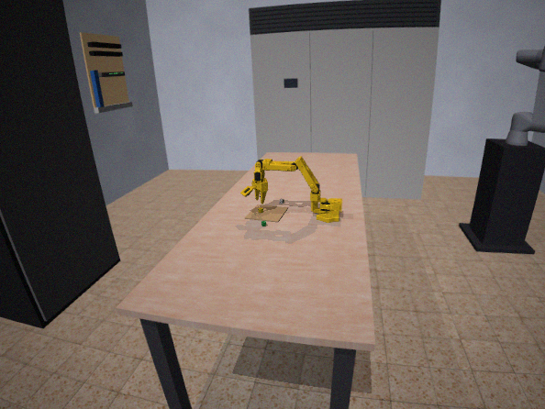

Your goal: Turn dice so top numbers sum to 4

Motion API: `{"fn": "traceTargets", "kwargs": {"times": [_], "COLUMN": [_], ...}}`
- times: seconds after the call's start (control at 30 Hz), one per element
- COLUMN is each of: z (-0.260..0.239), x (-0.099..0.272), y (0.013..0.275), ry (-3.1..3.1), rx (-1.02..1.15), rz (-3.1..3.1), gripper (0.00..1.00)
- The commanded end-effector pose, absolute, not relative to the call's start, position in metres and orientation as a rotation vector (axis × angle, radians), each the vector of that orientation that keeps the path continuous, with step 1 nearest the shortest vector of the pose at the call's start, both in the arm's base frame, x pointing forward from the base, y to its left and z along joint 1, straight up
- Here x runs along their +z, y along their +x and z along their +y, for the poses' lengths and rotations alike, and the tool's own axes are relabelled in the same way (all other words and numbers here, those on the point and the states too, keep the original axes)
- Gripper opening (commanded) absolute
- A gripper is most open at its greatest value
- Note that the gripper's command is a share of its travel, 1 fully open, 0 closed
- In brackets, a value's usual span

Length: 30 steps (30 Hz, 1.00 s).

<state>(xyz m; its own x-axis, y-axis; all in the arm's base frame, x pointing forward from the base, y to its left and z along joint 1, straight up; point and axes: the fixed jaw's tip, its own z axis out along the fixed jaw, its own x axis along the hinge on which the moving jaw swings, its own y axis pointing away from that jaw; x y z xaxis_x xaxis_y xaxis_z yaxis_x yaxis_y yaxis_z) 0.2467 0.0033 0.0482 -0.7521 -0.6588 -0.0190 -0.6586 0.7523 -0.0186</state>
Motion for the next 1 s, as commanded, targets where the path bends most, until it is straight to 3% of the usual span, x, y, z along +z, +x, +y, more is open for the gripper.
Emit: {"fn": "traceTargets", "kwargs": {"times": [0.0, 0.97], "z": [0.0019, 0.0015], "x": [0.0769, 0.0844], "y": [0.2533, 0.2553], "ry": [-1.061, -1.045], "rx": [-0.07, -0.088], "rz": [2.83, 2.802], "gripper": [0.27, 0.27]}}
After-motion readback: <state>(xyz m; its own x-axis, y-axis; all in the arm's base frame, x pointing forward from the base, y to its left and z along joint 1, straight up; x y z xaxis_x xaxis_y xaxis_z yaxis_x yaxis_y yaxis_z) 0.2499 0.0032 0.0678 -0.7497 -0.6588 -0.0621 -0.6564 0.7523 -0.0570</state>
